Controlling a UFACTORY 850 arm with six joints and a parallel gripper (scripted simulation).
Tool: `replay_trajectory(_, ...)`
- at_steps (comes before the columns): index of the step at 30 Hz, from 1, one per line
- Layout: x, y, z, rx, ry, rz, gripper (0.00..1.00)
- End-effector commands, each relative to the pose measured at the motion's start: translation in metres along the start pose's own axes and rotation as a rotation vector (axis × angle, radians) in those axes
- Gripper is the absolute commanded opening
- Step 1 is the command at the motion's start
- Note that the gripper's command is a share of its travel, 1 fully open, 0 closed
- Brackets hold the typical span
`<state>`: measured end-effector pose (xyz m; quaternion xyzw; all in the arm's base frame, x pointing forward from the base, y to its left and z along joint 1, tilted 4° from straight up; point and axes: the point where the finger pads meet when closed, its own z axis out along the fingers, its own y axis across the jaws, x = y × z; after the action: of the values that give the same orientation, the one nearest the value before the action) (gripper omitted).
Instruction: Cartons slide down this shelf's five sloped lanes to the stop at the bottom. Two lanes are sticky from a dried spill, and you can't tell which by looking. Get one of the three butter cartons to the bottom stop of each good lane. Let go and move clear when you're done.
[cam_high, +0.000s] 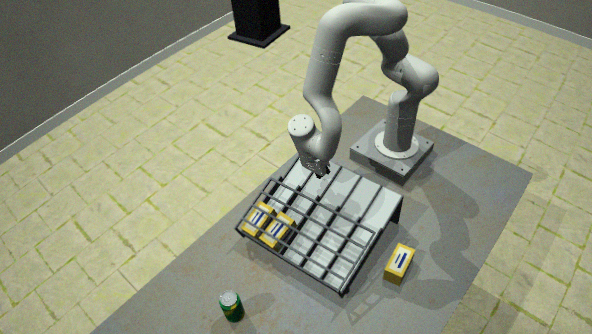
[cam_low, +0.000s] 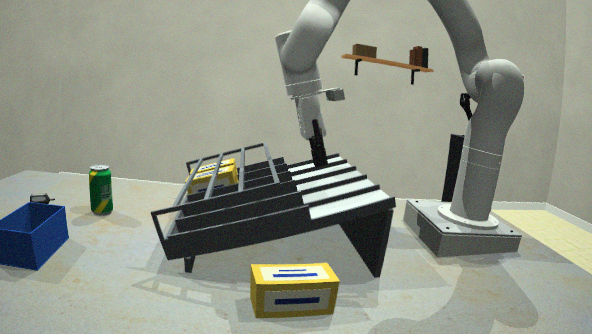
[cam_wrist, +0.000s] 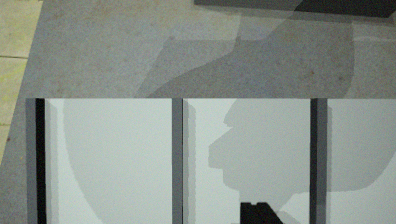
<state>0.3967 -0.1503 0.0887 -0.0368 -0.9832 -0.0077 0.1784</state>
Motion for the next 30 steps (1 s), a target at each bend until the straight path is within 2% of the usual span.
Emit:
replay_trajectory(1, -0.0006, -0.0002, -0.0008, 0.000, -0.002, 0.000, 0.00)
replay_trajectory(11, -0.0006, -0.0002, -0.0008, 0.000, -0.002, 0.000, 0.00)
replay_trajectory(12, -0.0006, -0.0002, -0.0008, 0.000, -0.002, 0.000, 1.00)
replay_trajectory(30, -0.0006, -0.0002, -0.0008, 0.000, -0.002, 0.000, 1.00)
